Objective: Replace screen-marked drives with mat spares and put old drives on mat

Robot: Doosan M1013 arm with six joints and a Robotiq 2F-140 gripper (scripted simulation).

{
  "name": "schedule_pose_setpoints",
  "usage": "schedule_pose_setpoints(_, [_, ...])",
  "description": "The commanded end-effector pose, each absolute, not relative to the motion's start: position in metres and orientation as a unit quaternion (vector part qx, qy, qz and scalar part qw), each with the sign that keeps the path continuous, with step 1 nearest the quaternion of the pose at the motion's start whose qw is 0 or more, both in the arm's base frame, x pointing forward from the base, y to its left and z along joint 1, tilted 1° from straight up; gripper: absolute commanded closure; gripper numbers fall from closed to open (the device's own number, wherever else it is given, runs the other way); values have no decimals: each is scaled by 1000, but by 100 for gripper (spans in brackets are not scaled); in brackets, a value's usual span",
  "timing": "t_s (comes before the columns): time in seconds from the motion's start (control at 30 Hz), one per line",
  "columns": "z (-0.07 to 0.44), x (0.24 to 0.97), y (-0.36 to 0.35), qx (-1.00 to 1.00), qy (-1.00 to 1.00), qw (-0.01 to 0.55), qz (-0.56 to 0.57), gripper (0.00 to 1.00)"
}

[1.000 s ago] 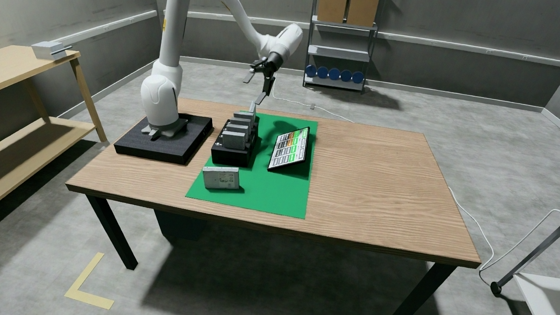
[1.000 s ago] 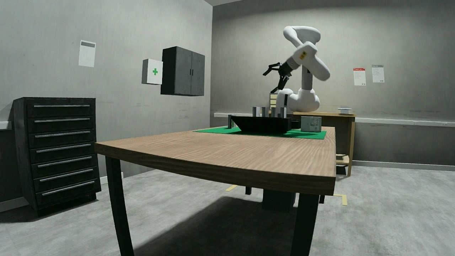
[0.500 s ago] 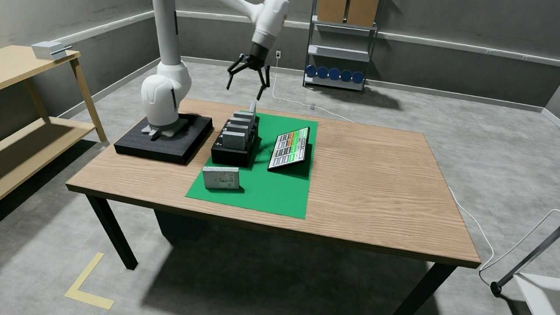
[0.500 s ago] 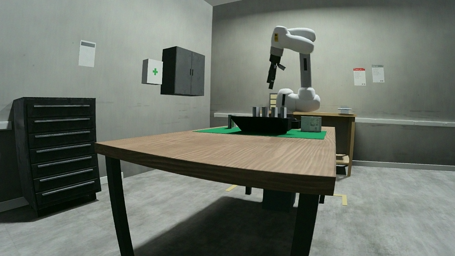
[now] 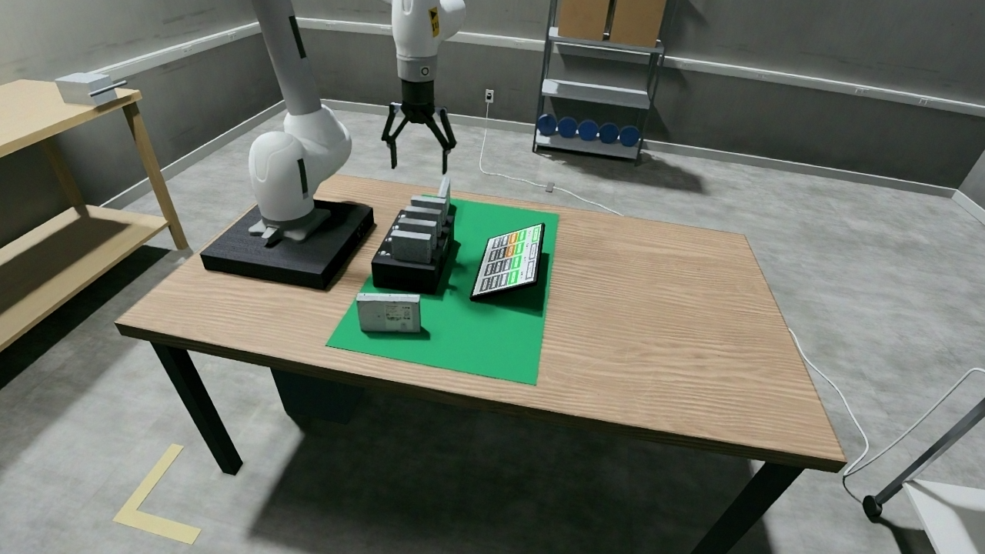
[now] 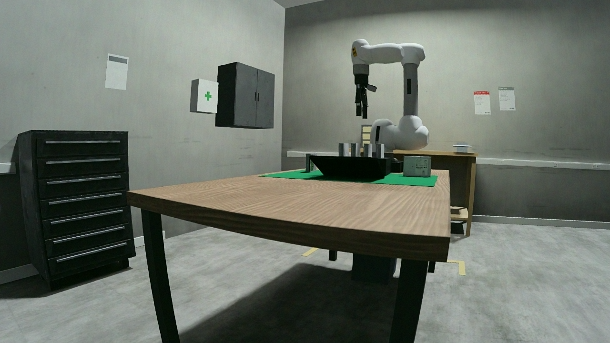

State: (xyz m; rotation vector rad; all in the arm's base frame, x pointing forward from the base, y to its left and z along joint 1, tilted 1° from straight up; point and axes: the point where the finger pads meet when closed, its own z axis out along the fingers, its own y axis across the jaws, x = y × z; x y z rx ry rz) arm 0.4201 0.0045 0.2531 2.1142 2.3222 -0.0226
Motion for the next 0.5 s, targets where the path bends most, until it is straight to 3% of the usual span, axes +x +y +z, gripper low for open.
schedule_pose_setpoints(0.0, [253, 420, 5, 673, 739, 1, -6, 90])
schedule_pose_setpoints(0.47, [253, 420, 5, 673, 739, 1, -6, 90])
